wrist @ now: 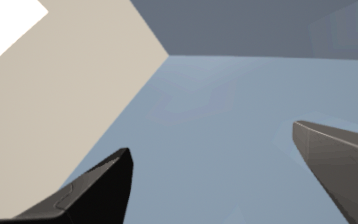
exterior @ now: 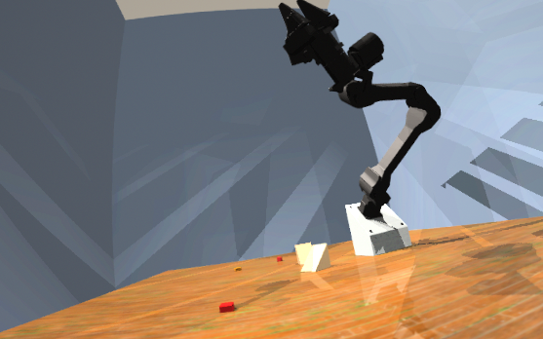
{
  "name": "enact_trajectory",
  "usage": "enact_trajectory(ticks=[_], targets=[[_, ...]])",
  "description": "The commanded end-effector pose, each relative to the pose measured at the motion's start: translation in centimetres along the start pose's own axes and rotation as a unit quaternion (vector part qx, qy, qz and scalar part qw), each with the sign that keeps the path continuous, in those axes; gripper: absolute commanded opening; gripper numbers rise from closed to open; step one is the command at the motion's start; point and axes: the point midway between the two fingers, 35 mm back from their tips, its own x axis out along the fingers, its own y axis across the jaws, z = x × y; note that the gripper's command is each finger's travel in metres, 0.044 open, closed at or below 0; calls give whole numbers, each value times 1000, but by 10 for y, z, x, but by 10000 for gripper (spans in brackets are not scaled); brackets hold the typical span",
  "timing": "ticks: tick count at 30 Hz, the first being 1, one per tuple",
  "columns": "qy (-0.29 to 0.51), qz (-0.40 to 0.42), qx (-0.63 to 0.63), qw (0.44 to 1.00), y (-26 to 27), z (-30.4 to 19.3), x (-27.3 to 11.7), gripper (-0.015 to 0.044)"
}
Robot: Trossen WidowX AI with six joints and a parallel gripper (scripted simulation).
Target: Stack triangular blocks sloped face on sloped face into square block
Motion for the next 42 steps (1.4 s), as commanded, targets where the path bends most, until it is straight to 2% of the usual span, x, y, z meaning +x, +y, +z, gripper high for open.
enact_trajectory(ticks=[1,4,8,14,20,26,33,38,42], targets=[[-2,-4,-8,1000,-2,2,0,426],[-28,-67,-117,990,-32,29,0,440],[-52,-185,-288,938,-79,80,-11,440],[-38,-360,-475,802,-133,154,-48,440],[17,-495,-566,658,-164,210,-96,440],[106,-612,-598,507,-182,257,-157,440],[246,-708,-563,348,-186,292,-237,440],[359,-743,-499,266,-180,301,-295,440],[453,-748,-430,226,-173,298,-339,440]])
